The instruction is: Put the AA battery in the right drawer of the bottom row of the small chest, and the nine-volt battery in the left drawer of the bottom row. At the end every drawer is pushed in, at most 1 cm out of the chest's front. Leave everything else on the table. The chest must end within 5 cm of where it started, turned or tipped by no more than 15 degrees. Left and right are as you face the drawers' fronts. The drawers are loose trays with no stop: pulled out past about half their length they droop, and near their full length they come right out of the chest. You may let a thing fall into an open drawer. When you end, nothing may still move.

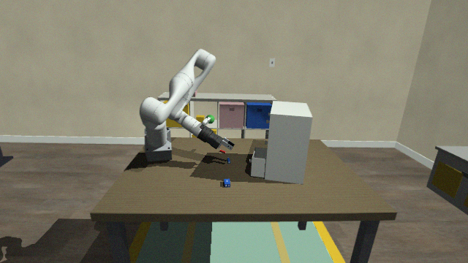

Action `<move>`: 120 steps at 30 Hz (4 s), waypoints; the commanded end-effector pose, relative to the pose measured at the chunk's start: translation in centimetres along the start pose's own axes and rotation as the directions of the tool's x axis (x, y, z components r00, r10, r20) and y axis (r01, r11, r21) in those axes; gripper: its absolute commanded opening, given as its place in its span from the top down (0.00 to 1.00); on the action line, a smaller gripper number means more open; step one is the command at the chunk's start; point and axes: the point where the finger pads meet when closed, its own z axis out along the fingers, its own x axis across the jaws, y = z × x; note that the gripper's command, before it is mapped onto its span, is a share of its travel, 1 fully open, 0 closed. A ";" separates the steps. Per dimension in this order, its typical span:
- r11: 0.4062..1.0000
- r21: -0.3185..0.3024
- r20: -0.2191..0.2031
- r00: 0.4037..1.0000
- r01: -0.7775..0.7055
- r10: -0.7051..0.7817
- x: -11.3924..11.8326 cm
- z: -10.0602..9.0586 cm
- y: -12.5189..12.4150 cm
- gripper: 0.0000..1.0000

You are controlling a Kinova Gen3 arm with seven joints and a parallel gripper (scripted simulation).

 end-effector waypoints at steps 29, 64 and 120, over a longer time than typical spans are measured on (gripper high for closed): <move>0.954 -0.300 0.001 1.000 -0.003 0.003 0.1 -3.2 -1.5 0.33; 0.604 -0.797 -0.001 1.000 -0.002 0.002 0.0 -9.8 -4.6 0.33; 0.493 -0.865 -0.081 0.995 -0.097 0.052 -0.7 -10.4 -4.6 0.33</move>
